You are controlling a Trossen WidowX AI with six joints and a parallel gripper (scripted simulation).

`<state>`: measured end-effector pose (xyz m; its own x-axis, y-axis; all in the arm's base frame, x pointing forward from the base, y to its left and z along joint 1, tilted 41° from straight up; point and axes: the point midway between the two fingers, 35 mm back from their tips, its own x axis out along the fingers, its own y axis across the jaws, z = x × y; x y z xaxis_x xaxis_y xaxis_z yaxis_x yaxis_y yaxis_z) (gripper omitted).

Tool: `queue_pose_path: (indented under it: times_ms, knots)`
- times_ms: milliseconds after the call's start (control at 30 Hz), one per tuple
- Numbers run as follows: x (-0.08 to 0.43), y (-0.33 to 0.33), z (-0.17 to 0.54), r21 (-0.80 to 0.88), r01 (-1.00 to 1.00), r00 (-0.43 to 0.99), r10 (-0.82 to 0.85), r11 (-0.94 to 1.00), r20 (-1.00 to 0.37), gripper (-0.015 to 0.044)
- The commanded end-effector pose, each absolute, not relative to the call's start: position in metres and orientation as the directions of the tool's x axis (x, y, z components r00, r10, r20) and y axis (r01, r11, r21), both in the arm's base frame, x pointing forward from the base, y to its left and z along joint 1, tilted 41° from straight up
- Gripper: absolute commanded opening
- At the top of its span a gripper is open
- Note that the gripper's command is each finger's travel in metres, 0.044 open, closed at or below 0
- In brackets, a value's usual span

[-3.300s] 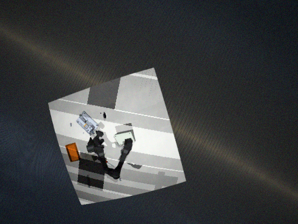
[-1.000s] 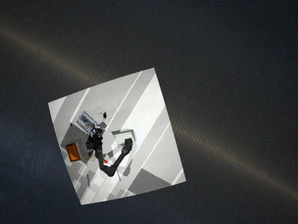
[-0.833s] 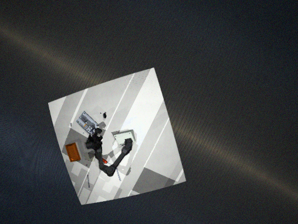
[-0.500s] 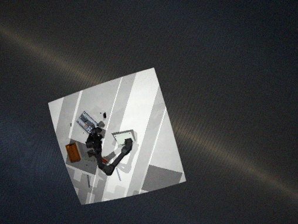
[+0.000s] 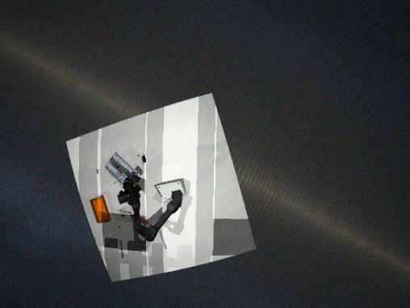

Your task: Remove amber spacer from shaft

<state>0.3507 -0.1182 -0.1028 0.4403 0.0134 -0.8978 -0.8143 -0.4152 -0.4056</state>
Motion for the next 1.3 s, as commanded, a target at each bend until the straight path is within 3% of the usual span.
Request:
queue_pose_path:
  times_ms: [0, 167, 1267]
  knots:
    - [0.3502, -0.1180, -0.1030, -0.405, -0.815, 0.439, 0.014, -0.415, -0.898, 0.0033]
    - [0.3501, -0.1179, -0.1029, -0.405, -0.815, 0.439, 0.012, -0.415, -0.898, 0.0000]
    - [0.3422, -0.1091, -0.0962, -0.404, -0.816, 0.440, 0.008, -0.413, -0.898, 0.0000]
